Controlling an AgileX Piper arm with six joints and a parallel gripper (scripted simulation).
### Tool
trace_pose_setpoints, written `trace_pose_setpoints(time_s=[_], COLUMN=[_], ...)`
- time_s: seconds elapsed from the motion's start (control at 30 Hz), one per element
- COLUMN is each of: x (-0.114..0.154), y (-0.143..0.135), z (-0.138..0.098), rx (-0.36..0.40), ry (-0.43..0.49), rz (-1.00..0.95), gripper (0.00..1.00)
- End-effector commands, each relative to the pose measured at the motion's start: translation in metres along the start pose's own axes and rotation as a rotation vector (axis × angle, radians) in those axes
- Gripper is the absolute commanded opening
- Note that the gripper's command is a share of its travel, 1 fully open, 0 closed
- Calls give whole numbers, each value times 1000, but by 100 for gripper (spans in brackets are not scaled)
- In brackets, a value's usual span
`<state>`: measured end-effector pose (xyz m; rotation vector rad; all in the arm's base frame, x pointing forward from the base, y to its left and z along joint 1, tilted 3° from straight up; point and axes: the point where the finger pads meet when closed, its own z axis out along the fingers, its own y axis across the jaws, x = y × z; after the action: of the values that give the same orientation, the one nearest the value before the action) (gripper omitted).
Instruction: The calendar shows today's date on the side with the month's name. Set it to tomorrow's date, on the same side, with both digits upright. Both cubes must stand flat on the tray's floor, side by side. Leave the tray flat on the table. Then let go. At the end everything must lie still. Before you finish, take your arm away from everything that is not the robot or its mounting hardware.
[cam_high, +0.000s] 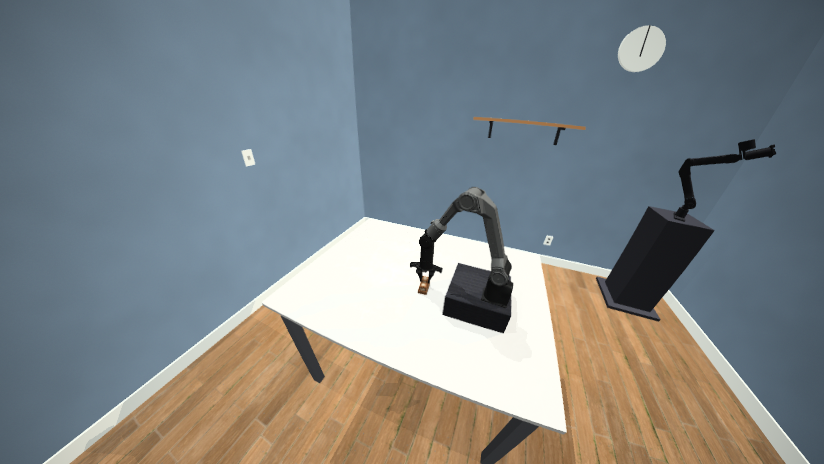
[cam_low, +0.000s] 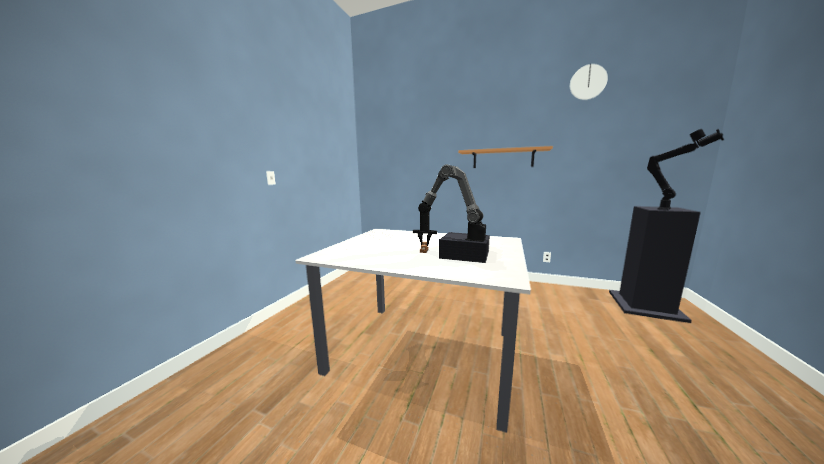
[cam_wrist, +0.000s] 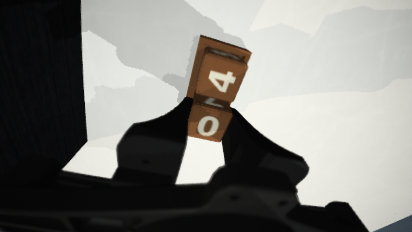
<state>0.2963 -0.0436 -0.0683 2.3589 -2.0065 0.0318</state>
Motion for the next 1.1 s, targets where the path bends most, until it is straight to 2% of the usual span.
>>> trace_pose_setpoints(time_s=[0.0, 1.07], x=[0, 0], y=[0, 1], z=[0, 10], rx=[0, -1], ry=[1, 1], rz=[1, 1], gripper=[34, 34])
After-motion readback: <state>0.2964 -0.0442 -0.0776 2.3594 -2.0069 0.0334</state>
